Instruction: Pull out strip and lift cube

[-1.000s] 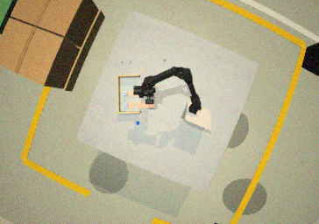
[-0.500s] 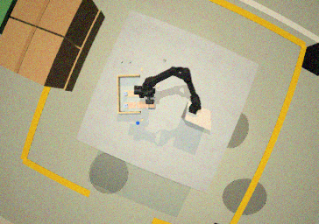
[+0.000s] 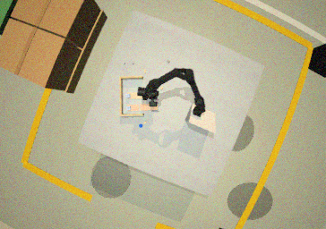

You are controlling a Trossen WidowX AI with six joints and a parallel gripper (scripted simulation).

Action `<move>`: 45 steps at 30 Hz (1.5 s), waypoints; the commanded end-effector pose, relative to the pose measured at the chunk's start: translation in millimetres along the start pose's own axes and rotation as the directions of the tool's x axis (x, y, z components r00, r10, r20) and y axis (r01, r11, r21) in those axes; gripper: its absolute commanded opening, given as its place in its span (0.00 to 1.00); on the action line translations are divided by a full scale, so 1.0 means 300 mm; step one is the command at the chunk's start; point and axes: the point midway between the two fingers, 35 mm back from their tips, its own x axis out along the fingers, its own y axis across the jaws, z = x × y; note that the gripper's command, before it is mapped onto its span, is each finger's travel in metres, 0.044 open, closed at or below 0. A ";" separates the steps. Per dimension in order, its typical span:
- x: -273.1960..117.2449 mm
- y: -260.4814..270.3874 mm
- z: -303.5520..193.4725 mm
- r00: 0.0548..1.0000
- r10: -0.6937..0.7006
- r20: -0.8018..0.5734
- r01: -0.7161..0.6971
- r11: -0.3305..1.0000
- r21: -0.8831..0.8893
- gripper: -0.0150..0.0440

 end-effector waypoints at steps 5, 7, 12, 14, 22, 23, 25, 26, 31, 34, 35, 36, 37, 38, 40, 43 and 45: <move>0.035 0.000 -0.001 1.000 -0.005 -0.002 0.005 1.000 -0.006 0.25; 0.035 0.000 -0.001 1.000 -0.005 -0.002 0.005 1.000 -0.006 0.25; 0.035 0.000 -0.001 1.000 -0.005 -0.002 0.005 1.000 -0.006 0.25; 0.035 0.000 -0.001 1.000 -0.005 -0.002 0.005 1.000 -0.006 0.25; 0.036 0.000 0.000 1.000 -0.005 -0.002 0.005 1.000 -0.006 0.25; 0.036 0.000 0.000 1.000 -0.005 -0.002 0.005 1.000 -0.006 0.25; 0.037 0.000 0.000 1.000 -0.005 -0.002 0.005 1.000 -0.006 0.25; 0.037 -0.001 0.000 1.000 -0.005 -0.002 0.005 1.000 -0.006 0.25; 0.039 -0.001 0.001 1.000 -0.005 -0.002 0.005 1.000 -0.006 0.25; 0.040 -0.001 0.001 1.000 -0.005 -0.002 0.005 1.000 -0.006 0.25; 0.040 -0.001 0.001 1.000 -0.005 -0.002 0.005 1.000 -0.006 0.25; 0.041 -0.001 0.001 1.000 -0.005 -0.002 0.005 1.000 -0.006 0.25; 0.041 -0.001 0.001 1.000 -0.005 -0.002 0.005 1.000 -0.006 0.25; 0.041 -0.001 0.002 1.000 -0.005 -0.002 0.005 1.000 -0.006 0.25; 0.042 -0.001 0.002 1.000 -0.005 -0.002 0.005 1.000 -0.006 0.25; 0.043 -0.001 0.002 1.000 -0.005 -0.002 0.005 1.000 -0.006 0.25; 0.044 -0.001 0.003 1.000 -0.005 -0.002 0.005 1.000 -0.006 0.25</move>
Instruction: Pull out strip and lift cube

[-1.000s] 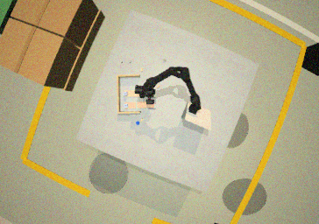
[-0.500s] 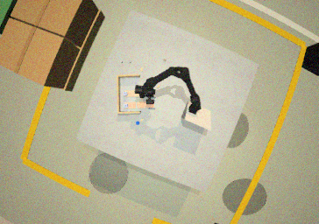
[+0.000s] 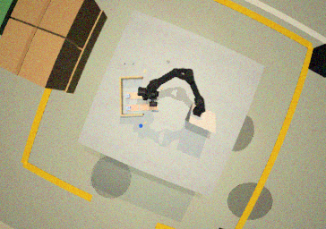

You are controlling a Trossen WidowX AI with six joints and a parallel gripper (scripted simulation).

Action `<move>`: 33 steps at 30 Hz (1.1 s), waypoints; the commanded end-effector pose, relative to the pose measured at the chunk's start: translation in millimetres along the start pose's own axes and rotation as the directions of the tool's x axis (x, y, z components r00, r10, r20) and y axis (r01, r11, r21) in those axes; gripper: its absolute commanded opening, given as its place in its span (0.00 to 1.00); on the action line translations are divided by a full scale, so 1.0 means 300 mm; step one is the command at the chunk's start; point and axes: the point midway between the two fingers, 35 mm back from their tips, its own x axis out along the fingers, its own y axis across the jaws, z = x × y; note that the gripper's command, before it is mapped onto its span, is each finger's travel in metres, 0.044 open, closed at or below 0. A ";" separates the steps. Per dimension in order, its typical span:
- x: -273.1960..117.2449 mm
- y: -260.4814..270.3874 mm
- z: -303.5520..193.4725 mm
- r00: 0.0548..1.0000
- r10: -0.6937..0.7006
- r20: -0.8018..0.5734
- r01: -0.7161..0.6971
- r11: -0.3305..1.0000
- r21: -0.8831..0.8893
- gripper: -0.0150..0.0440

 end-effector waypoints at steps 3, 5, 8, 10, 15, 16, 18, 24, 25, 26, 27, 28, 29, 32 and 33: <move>0.008 -0.002 0.003 1.000 -0.003 0.000 0.003 1.000 0.000 0.25; 0.009 -0.002 0.004 1.000 -0.003 0.000 0.003 1.000 0.000 0.25; 0.010 -0.003 0.005 1.000 -0.003 0.000 0.003 1.000 0.000 0.25; 0.010 -0.003 0.005 1.000 -0.003 0.000 0.003 1.000 0.000 0.25; 0.012 -0.003 0.006 1.000 -0.003 0.000 0.003 1.000 0.000 0.25; 0.012 -0.003 0.003 1.000 -0.003 0.000 0.003 1.000 0.000 0.25; 0.012 -0.003 -0.005 1.000 -0.003 -0.001 0.003 1.000 0.000 0.25; 0.012 -0.002 -0.037 1.000 -0.003 -0.001 0.003 1.000 -0.001 0.25; 0.012 -0.002 -0.042 1.000 -0.003 -0.001 0.003 1.000 -0.001 0.25; 0.012 -0.002 -0.047 1.000 -0.003 -0.001 0.003 1.000 -0.001 0.25; 0.012 -0.002 -0.052 1.000 -0.003 -0.001 0.003 1.000 -0.001 0.25; 0.012 -0.002 -0.058 1.000 -0.003 -0.001 0.003 1.000 -0.001 0.25; 0.013 -0.002 -0.063 1.000 -0.003 -0.001 0.003 1.000 -0.001 0.25; 0.013 -0.002 -0.078 1.000 -0.003 -0.001 0.003 1.000 -0.001 0.25; 0.013 -0.002 -0.083 1.000 -0.003 -0.001 0.003 1.000 -0.001 0.25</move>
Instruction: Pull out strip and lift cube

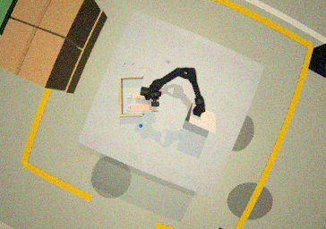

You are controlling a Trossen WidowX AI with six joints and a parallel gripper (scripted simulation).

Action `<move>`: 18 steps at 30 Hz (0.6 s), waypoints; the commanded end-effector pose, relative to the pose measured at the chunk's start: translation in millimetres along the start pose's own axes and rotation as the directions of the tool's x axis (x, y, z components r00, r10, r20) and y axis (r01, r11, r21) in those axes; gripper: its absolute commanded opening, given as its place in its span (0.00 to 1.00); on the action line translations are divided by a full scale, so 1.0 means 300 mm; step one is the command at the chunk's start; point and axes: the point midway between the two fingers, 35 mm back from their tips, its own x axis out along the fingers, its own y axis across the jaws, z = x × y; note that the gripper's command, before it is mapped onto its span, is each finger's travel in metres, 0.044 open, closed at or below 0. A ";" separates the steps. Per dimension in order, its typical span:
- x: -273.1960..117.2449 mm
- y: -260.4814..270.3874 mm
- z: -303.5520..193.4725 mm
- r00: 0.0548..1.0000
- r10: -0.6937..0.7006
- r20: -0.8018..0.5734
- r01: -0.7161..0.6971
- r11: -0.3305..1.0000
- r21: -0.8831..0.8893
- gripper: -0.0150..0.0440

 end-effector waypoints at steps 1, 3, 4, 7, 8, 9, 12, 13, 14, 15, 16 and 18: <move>0.012 -0.002 -0.033 1.000 -0.001 -0.014 0.001 1.000 -0.006 0.25; 0.013 -0.002 -0.043 1.000 -0.001 -0.014 0.001 1.000 -0.007 0.25; 0.013 -0.002 -0.048 1.000 -0.001 -0.015 0.001 1.000 -0.007 0.25; 0.013 -0.003 -0.063 1.000 -0.001 -0.015 0.001 1.000 -0.007 0.25; 0.013 -0.003 -0.068 1.000 -0.001 -0.015 0.001 1.000 -0.007 0.25; 0.014 -0.003 -0.073 1.000 -0.001 -0.015 0.001 1.000 -0.007 0.25; 0.014 -0.003 -0.089 1.000 -0.001 -0.015 0.001 1.000 -0.007 0.25; 0.014 -0.003 -0.094 1.000 -0.001 -0.015 0.001 1.000 -0.007 0.25; 0.014 -0.003 -0.100 1.000 -0.001 -0.015 0.001 1.000 -0.007 0.25; 0.014 -0.004 -0.105 1.000 -0.001 -0.015 0.001 1.000 -0.007 0.25; 0.015 -0.004 -0.110 1.000 -0.001 -0.015 0.001 1.000 -0.007 0.25; 0.015 -0.004 -0.121 1.000 -0.001 -0.015 0.001 1.000 -0.007 0.25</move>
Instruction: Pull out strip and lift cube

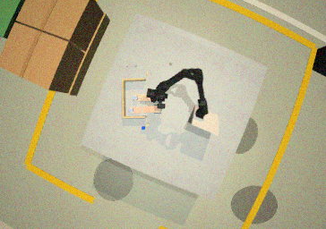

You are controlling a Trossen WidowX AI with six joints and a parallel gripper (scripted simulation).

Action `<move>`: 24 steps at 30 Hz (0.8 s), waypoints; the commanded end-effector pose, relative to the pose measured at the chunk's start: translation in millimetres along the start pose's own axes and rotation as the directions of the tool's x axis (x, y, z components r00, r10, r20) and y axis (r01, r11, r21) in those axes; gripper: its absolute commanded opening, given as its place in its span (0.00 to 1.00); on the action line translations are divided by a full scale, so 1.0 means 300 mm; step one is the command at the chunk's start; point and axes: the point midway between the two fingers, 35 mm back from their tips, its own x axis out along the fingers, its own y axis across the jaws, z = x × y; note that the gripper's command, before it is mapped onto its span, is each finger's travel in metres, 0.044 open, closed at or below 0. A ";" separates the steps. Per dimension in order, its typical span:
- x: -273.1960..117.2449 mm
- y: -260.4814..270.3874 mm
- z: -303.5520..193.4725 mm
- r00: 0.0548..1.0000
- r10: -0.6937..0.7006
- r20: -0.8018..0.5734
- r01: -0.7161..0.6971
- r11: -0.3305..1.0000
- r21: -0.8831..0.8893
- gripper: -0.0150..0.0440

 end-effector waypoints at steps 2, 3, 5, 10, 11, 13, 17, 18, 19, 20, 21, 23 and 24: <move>0.015 -0.003 -0.042 1.000 -0.001 -0.018 0.001 1.000 -0.005 0.25; 0.015 -0.003 -0.047 1.000 -0.001 -0.018 0.001 1.000 -0.005 0.25; 0.015 -0.004 -0.058 1.000 -0.001 -0.018 0.001 1.000 -0.006 0.25; 0.015 -0.004 -0.083 1.000 -0.001 -0.019 0.001 1.000 -0.006 0.25; 0.015 -0.004 -0.088 1.000 -0.001 -0.019 0.001 1.000 -0.006 0.25; 0.015 -0.005 -0.098 1.000 -0.001 -0.019 0.001 1.000 -0.006 0.25; 0.014 -0.005 -0.118 1.000 -0.002 -0.019 0.001 1.000 -0.006 0.25; 0.014 -0.005 -0.123 1.000 -0.002 -0.019 0.001 1.000 -0.006 0.25; 0.014 -0.005 -0.128 1.000 -0.002 -0.019 0.001 1.000 -0.006 0.25; 0.014 -0.005 -0.133 1.000 -0.002 -0.019 0.001 1.000 -0.006 0.25; 0.014 -0.005 -0.138 1.000 -0.002 -0.019 0.001 1.000 -0.006 0.25; 0.014 -0.006 -0.148 1.000 -0.002 -0.020 0.001 1.000 -0.007 0.25; 0.014 -0.006 -0.152 1.000 -0.002 -0.020 0.001 1.000 -0.007 0.25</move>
